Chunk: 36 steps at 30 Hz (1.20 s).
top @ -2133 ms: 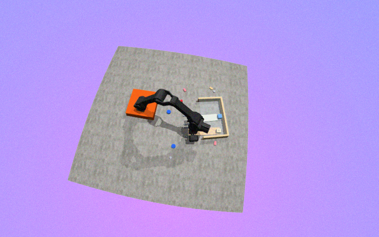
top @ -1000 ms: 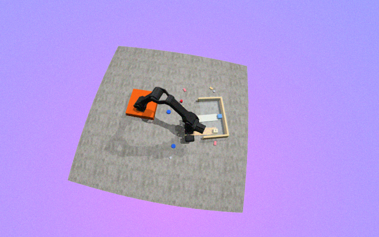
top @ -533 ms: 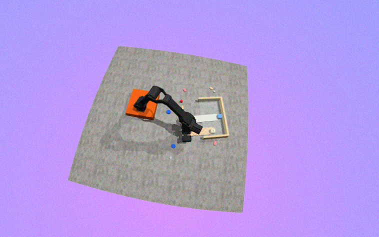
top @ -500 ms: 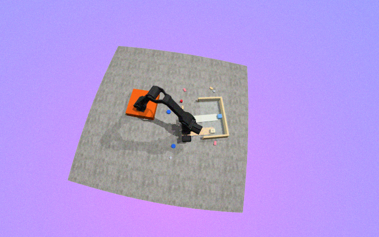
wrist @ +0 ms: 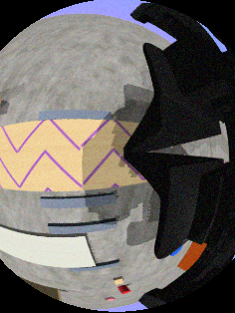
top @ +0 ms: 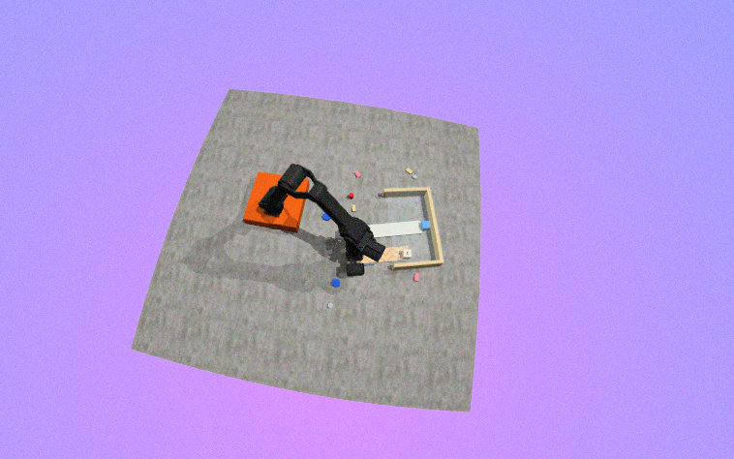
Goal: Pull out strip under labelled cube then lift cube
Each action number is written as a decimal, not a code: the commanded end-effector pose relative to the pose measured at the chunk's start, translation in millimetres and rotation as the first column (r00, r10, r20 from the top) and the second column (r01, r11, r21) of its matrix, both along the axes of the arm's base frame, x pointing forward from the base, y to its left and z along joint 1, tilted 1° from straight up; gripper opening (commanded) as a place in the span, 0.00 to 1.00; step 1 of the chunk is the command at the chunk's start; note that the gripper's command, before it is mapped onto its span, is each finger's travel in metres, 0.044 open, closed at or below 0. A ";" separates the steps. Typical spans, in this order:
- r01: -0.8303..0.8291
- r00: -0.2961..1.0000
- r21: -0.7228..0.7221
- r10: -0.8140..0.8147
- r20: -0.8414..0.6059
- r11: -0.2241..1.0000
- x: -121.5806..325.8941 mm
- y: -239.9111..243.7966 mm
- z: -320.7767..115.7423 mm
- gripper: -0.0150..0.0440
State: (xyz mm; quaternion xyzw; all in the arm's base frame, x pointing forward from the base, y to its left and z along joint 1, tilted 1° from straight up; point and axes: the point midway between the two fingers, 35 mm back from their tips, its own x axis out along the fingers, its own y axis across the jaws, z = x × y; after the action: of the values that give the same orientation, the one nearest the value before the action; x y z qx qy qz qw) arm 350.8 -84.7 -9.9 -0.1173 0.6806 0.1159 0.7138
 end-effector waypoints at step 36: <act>0.006 0.999 -0.006 -0.006 -0.036 1.000 -60.0 -22.3 -7.5 0.25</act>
State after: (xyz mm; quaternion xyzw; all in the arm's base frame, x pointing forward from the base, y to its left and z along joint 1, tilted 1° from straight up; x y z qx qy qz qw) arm 304.9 -103.4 -11.3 -0.1187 0.6809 0.1156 0.7134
